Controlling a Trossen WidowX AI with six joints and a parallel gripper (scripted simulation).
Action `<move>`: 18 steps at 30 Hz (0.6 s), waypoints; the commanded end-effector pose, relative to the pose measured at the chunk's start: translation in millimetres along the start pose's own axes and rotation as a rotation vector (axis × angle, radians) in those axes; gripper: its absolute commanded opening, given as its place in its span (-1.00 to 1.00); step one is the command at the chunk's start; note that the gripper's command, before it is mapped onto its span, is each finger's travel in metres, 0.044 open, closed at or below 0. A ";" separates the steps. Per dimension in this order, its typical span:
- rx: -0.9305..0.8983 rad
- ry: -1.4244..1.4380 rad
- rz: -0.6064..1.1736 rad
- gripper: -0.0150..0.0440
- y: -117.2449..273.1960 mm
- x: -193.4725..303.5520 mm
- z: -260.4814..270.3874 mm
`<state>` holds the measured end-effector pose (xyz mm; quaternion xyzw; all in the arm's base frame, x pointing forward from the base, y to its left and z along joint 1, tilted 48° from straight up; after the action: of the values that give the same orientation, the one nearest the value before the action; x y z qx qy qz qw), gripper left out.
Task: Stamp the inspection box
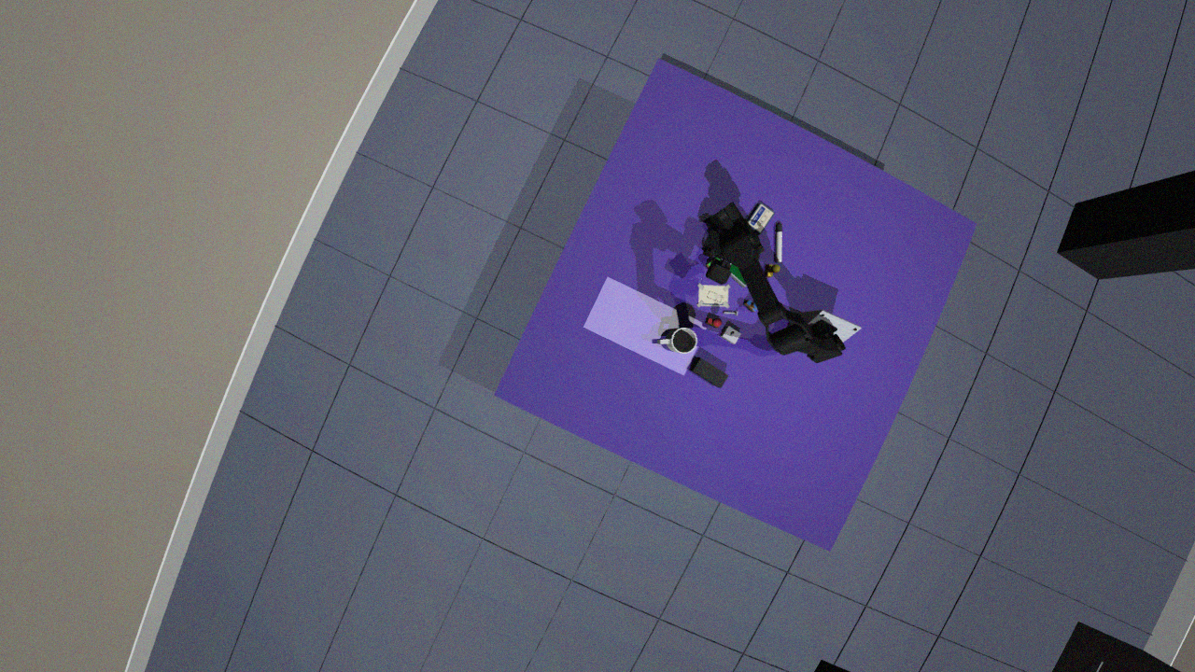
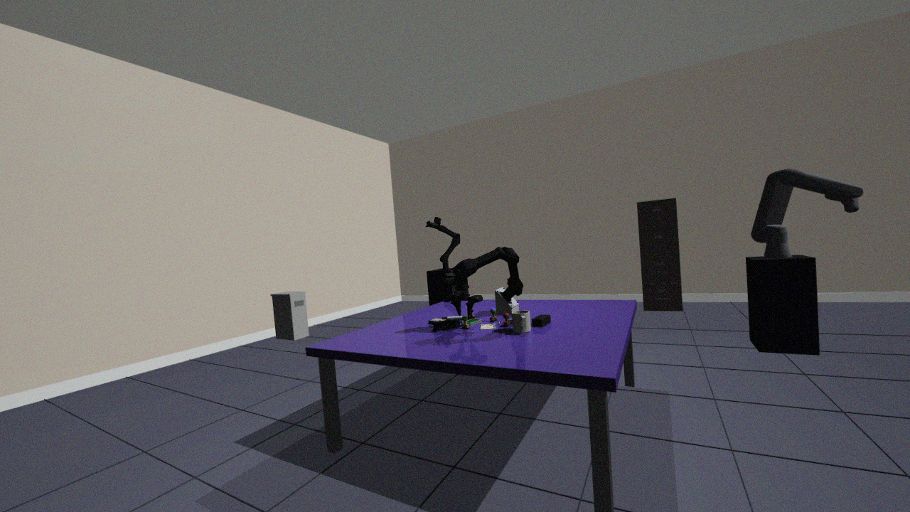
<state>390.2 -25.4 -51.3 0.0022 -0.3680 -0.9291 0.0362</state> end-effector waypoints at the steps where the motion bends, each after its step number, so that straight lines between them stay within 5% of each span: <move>1: -0.006 -0.007 0.005 0.25 -9.3 1.5 0.6; 18: -0.009 -0.006 0.005 0.25 -36.8 2.6 1.4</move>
<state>387.8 -3.6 -70.9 0.0024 -0.3667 -0.9296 0.0363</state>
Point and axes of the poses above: the point midway between the two fingers, 35 mm back from their tips, its own y axis back along the fingers, its own z axis across the jaws, x = y × z, the point moved 1 cm from there along y, back along the fingers, and after that the axes turned 1 degree about -y, right-handed, at the moved point
